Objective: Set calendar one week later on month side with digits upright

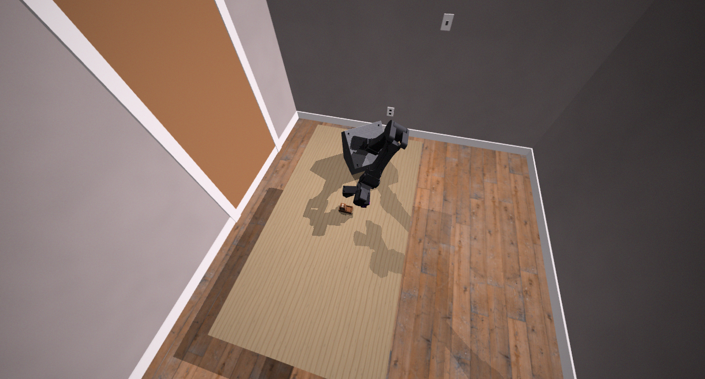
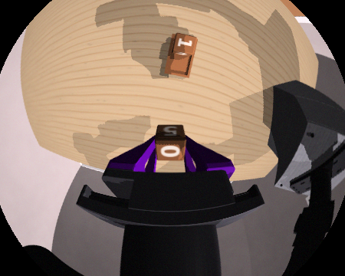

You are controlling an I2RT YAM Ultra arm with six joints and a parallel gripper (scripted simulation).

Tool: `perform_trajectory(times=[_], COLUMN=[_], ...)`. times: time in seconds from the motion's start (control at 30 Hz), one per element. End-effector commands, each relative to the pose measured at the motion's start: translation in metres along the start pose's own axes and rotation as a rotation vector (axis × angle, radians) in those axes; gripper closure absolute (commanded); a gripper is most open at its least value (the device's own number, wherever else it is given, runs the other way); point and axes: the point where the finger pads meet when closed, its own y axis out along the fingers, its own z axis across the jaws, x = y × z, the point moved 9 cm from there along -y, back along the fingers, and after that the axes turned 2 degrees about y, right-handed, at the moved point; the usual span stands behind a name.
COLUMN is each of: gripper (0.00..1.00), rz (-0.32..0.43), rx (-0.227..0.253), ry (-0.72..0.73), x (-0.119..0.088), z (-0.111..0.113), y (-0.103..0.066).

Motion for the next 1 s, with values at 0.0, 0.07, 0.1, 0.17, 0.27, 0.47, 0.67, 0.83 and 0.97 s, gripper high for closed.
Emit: perform_trajectory(times=[0.0, 0.07, 0.1, 0.17, 0.27, 0.47, 0.67, 0.83, 0.97], gripper=[0.73, 0.73, 0.73, 0.73, 0.73, 0.73, 0.73, 0.73, 0.73], rz=[-0.018, -0.018, -0.017, -0.017, -0.017, -0.017, -0.017, -0.017, -0.017], rx=[0.023, 0.023, 0.024, 0.024, 0.024, 0.024, 0.024, 0.024, 0.024], ry=[0.140, 0.165, 0.173, 0.173, 0.186, 0.189, 0.189, 0.189, 0.189], x=[-0.0011, -0.0018, -0.0020, -0.0020, -0.0024, -0.0025, -0.0025, -0.0025, -0.0024], z=[0.0029, 0.0029, 0.0029, 0.0029, 0.0029, 0.0029, 0.0029, 0.0029, 0.0031], y=[-0.0053, -0.0053, -0.0053, -0.0053, -0.0053, -0.0053, -0.0053, -0.0048, 0.0004])
